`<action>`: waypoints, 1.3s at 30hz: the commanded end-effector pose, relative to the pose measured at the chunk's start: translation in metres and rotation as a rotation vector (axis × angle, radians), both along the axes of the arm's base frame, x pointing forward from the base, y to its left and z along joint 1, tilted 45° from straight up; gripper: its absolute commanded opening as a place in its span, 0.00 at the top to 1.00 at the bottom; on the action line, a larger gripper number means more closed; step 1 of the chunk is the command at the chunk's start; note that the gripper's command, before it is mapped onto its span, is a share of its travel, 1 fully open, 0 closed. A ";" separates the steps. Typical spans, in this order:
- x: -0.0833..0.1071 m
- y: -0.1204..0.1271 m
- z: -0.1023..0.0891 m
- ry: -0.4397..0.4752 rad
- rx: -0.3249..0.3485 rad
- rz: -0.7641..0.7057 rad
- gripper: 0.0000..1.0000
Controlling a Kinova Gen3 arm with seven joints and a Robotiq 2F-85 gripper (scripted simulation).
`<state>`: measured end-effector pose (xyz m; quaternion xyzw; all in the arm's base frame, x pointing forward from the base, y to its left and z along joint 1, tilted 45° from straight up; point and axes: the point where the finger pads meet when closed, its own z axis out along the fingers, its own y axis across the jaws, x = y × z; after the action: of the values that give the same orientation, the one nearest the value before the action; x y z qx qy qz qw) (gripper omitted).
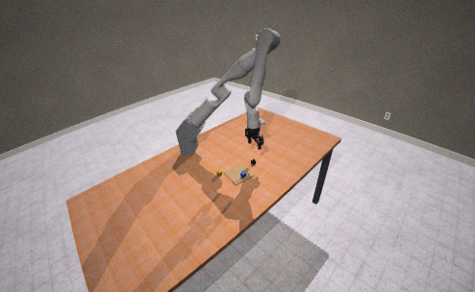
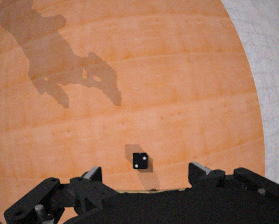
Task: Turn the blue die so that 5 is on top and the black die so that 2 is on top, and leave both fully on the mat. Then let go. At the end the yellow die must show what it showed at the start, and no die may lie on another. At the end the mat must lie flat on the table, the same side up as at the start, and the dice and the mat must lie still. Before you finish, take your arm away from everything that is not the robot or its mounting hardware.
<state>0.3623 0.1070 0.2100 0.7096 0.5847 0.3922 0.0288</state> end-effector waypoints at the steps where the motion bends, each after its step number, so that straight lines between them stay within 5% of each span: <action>1: 0.001 0.000 0.000 -0.006 -0.007 0.007 0.00; 17: 0.004 0.001 -0.002 -0.092 -0.128 0.152 0.00; 39: 0.011 0.003 -0.011 -0.319 -0.458 0.540 0.00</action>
<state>0.3712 0.1040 0.1980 0.4639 0.7970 0.3501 0.1643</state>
